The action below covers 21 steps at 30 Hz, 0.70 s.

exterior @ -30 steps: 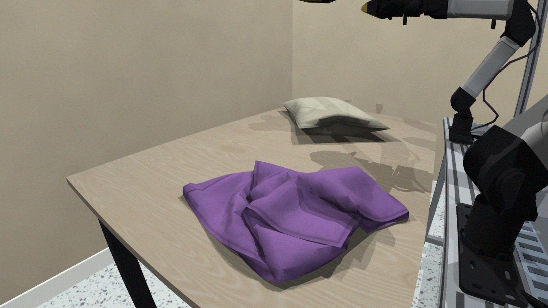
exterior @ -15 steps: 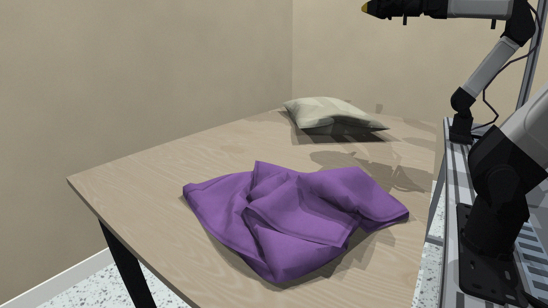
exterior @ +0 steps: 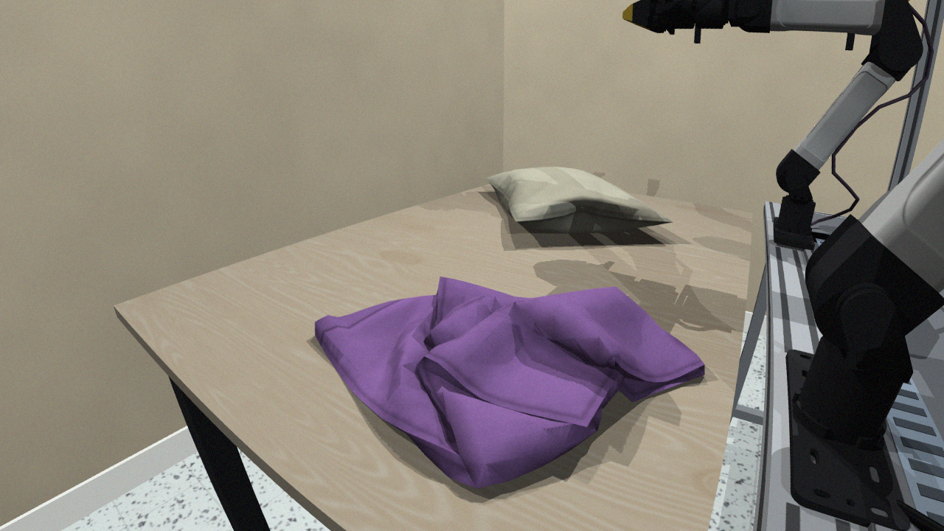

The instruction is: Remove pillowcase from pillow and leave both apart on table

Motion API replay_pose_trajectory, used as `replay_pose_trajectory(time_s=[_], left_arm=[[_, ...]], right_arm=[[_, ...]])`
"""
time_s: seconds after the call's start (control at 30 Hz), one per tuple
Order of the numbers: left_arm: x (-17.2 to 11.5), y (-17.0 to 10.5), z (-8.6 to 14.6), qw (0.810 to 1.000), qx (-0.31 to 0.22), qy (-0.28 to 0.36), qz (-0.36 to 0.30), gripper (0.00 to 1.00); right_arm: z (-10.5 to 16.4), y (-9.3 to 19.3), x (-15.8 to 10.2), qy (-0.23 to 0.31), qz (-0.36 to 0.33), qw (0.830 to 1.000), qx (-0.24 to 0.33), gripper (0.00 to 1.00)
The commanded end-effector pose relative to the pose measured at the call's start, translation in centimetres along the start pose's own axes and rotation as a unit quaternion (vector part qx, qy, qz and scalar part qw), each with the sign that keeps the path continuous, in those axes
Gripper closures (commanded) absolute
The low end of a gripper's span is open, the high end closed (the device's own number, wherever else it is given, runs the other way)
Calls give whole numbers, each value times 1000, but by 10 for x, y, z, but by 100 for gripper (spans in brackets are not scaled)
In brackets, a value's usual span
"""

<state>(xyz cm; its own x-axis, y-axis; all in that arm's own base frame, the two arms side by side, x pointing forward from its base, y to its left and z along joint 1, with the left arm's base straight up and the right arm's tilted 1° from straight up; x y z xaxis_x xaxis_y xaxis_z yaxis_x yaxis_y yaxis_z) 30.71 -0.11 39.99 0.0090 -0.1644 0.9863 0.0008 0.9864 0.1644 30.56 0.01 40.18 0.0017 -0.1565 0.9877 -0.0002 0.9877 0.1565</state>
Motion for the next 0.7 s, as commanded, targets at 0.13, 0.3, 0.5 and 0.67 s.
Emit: replay_pose_trajectory(time_s=[0.13,0.3,0.5,0.67], left_arm=[[-7,1,0,1000,-2,11,5,40],[0,1,7,1000,-2,-2,6,40],[-3,0,3,1000,-4,4,7,40],[-1,-1,4,1000,-6,-2,7,40]], right_arm=[[4,6,4,-1,5,1000,12,97],[5,0,6,-5,5,1000,3,97],[5,5,4,-2,5,1000,11,97],[6,5,4,-3,5,1000,11,97]])
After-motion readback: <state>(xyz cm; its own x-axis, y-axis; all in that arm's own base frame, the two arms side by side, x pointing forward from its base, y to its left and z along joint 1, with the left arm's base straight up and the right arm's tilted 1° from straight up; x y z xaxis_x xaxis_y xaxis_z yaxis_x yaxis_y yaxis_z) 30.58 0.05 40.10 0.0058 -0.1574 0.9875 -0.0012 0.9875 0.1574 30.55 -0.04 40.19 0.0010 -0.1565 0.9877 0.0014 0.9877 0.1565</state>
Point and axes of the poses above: on each arm, the point where the finger pads meet when closed, its own z axis back along the fingers, its own y axis across the jaws, x = y × z, the point moved 7 cm from there along z, back along the fingers, and after that the axes turned 9 degrees about -z, right-handed, at the moved point
